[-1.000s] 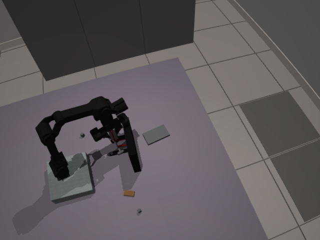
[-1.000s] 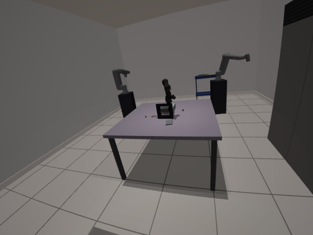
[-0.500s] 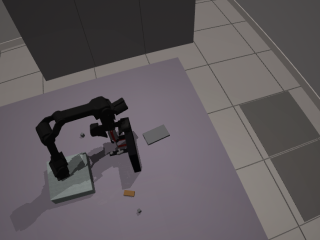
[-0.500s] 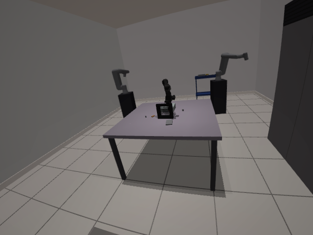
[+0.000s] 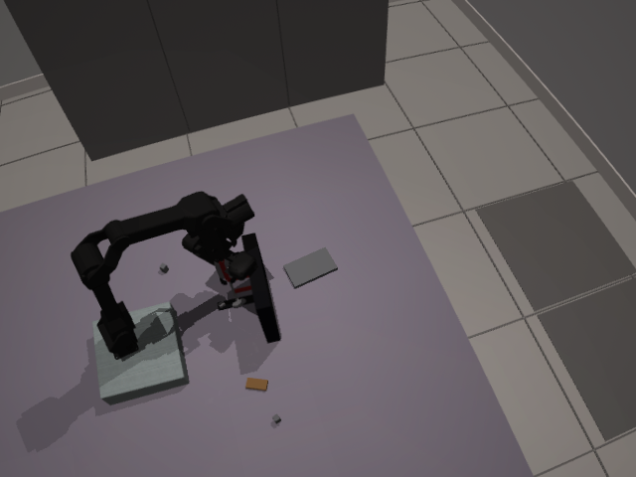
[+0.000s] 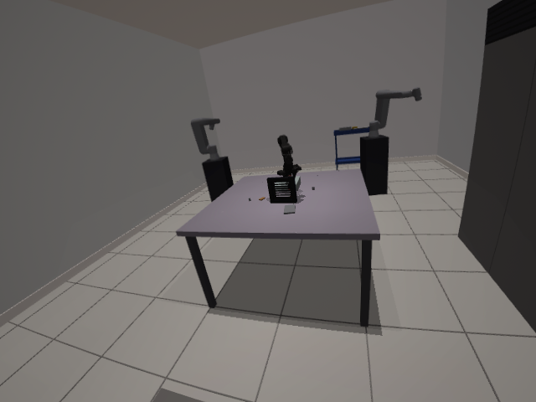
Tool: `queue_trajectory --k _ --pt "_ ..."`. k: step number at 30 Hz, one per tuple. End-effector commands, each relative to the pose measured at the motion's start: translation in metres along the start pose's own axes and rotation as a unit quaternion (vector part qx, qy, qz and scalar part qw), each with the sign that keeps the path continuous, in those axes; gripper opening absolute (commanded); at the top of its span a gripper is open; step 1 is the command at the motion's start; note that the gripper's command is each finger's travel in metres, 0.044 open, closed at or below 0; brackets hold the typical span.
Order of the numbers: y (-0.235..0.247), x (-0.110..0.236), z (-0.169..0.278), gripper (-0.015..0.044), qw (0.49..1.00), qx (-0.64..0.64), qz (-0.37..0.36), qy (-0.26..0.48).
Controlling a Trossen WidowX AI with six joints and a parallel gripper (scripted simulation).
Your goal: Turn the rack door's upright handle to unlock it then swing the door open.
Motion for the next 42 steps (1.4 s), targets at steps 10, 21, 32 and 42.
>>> queue_trajectory --k 10,21,32,42 --pt "-0.0004 -0.0009 0.0009 0.0294 0.953 -0.302 0.002 0.002" --pt "-0.0004 -0.0009 0.0009 0.0294 0.837 -0.548 0.003 0.001" --pt "-0.0004 -0.001 0.0009 0.0294 0.658 -0.753 0.003 0.0" --pt "-0.0004 -0.001 0.0009 0.0294 0.454 -0.891 0.003 0.0"
Point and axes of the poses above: the point midway between the two fingers, 35 mm back from their tips, its own x axis back along the fingers, its own y axis across the jaws, z = x × y, the point moved 2 cm from there along x, back along the fingers
